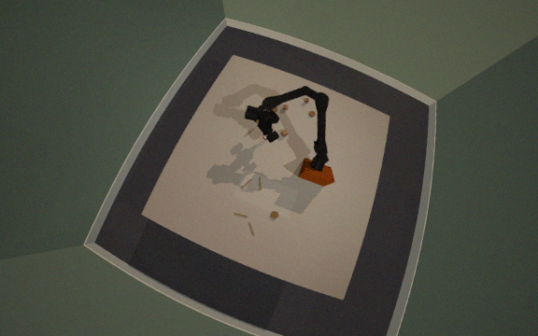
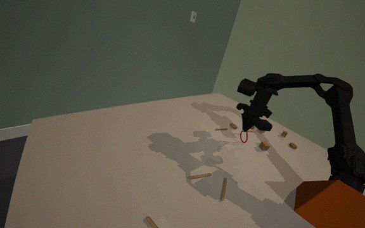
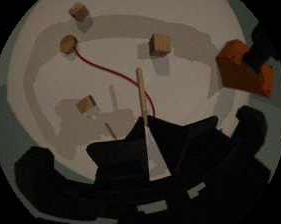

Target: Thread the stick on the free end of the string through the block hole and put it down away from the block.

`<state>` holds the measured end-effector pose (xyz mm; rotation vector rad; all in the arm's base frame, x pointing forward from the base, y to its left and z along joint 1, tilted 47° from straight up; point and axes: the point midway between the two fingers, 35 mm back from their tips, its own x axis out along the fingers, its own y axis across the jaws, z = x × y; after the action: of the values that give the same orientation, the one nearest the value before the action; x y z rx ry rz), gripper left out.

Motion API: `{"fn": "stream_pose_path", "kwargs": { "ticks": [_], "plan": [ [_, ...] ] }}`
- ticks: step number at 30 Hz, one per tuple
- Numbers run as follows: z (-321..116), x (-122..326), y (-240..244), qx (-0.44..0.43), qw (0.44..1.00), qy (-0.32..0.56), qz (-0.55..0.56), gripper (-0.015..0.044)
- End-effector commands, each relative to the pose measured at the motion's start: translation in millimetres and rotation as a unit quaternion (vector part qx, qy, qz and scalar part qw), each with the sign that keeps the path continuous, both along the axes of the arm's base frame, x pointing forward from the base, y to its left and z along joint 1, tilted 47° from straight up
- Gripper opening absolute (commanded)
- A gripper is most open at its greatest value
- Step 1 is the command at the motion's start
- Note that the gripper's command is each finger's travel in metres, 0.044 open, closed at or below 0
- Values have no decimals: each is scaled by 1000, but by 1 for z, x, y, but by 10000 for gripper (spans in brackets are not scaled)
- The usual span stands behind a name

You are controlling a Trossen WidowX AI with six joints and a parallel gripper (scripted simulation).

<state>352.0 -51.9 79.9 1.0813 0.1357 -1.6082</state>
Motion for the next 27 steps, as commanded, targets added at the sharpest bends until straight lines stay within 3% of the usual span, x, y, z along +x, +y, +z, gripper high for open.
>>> {"fn": "stream_pose_path", "kwargs": {
  "ticks": [1, 27],
  "plan": [
    [3, 2, -3, 0, 999, -31, -29, 0],
    [-10, 20, 12, 1, 999, -31, -29, 0]
  ]
}}
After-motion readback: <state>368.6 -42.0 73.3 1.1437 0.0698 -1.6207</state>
